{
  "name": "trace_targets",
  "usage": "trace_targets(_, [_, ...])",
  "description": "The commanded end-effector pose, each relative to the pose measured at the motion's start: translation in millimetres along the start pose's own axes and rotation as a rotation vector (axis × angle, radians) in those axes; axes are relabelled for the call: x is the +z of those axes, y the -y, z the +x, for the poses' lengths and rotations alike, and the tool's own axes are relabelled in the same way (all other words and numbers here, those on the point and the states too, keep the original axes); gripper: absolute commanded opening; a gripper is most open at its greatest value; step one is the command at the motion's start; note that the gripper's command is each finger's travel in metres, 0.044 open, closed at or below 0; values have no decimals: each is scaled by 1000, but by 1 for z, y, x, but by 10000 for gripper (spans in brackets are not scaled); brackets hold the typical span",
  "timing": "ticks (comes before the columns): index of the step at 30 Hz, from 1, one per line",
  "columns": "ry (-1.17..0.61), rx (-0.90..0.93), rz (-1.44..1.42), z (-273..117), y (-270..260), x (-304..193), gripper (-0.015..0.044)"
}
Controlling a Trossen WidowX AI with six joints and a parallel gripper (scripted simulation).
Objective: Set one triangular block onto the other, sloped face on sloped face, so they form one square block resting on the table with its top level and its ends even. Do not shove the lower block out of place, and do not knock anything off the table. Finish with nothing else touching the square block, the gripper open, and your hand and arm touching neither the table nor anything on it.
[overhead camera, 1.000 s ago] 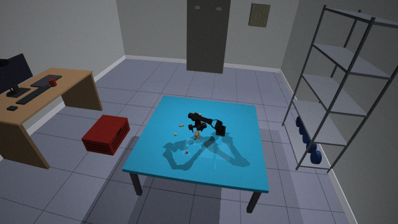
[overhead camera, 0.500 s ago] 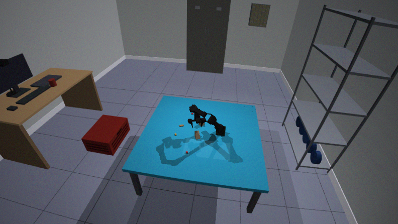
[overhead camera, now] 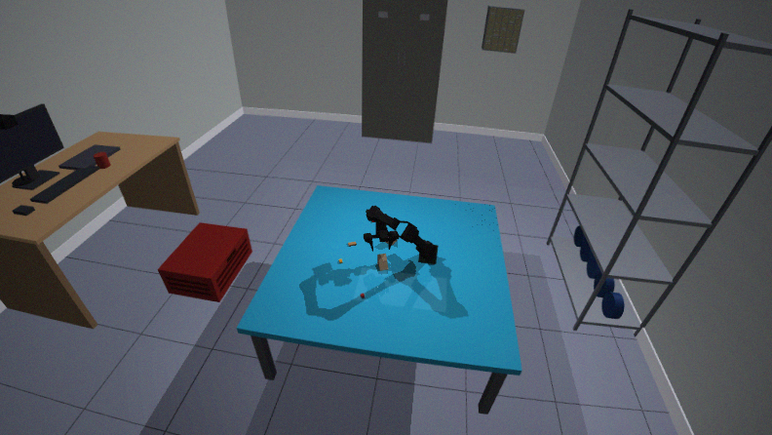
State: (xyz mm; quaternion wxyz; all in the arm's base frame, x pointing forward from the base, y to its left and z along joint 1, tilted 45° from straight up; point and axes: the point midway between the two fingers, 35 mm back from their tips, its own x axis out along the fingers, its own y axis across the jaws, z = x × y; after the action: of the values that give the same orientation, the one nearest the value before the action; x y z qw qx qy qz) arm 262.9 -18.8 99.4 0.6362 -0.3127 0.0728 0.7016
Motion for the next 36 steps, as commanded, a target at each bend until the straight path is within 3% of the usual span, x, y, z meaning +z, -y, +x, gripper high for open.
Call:
trace_targets(1, [14,3,5,9,0,1,440])
trace_targets(36, [87,25,-13,65,-2,6,440])
